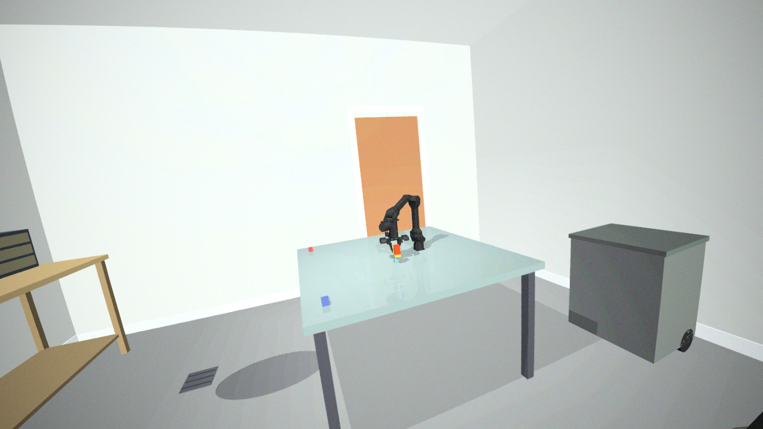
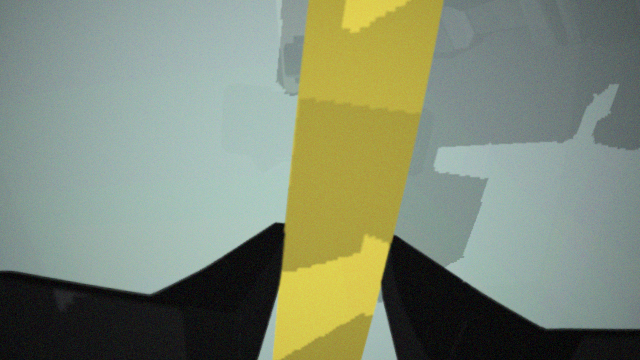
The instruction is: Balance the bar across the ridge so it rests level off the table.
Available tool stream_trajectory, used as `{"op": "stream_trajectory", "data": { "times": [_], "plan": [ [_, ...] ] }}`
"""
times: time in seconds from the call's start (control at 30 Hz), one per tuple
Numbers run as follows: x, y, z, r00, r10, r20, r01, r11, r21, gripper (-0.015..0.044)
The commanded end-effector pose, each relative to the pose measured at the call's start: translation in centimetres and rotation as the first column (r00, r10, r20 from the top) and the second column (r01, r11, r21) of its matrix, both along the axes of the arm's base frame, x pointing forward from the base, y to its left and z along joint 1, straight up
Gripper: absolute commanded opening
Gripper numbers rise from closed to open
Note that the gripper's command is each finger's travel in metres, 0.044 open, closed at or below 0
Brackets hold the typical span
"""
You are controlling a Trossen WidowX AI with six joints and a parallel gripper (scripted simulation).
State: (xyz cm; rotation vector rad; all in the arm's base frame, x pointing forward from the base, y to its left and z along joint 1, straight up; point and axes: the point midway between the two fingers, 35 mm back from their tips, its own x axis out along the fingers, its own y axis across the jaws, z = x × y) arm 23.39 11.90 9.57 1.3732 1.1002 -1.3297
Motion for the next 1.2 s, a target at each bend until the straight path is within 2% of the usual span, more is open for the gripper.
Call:
{"op": "stream_trajectory", "data": {
  "times": [0.0, 0.73, 0.93, 1.17],
  "plan": [
    [0.0, 0.0, 0.0, 1.0, 0.0, 0.0, 0.0, 1.0, 0.0, 0.0],
    [0.0, 0.0, 0.0, 1.0, 0.0, 0.0, 0.0, 1.0, 0.0, 0.0],
    [0.0, 0.0, 0.0, 1.0, 0.0, 0.0, 0.0, 1.0, 0.0, 0.0157],
    [0.0, 0.0, 0.0, 1.0, 0.0, 0.0, 0.0, 1.0, 0.0, 0.0167]
  ]
}}
